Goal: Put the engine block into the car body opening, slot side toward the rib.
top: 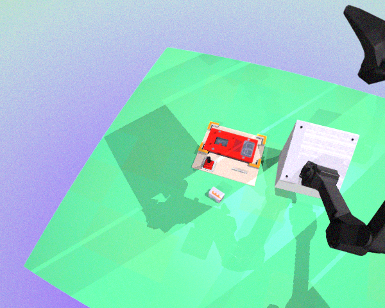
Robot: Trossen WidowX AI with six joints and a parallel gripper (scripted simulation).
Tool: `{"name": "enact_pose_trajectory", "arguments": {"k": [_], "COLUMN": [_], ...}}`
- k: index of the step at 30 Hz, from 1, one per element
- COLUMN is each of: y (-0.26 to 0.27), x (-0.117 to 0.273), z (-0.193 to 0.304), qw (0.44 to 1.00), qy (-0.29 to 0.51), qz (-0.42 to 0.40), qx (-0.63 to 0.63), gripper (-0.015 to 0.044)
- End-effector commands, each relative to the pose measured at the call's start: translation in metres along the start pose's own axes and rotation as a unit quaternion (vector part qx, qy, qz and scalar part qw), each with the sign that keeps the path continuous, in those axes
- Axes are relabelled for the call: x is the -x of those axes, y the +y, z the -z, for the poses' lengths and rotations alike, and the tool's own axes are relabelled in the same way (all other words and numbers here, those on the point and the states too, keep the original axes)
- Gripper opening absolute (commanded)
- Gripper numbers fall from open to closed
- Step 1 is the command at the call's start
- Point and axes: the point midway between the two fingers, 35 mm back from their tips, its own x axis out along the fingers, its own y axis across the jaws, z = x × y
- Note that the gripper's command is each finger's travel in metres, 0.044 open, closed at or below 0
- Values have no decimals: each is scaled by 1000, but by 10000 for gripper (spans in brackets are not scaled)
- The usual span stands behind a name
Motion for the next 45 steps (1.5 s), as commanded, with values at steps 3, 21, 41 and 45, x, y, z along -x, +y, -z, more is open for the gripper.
{"name": "enact_pose_trajectory", "arguments": {"k": [3,21,41,45], "y": [18,85,174,194], "x": [-16,-68,-117,-124], "z": [6,8,-15,-23], "qw": [995,920,740,693], "qy": [-8,-15,32,49], "qz": [-13,-81,-181,-202], "qx": [-95,-384,-647,-690], "gripper": [440,440,440,440]}}
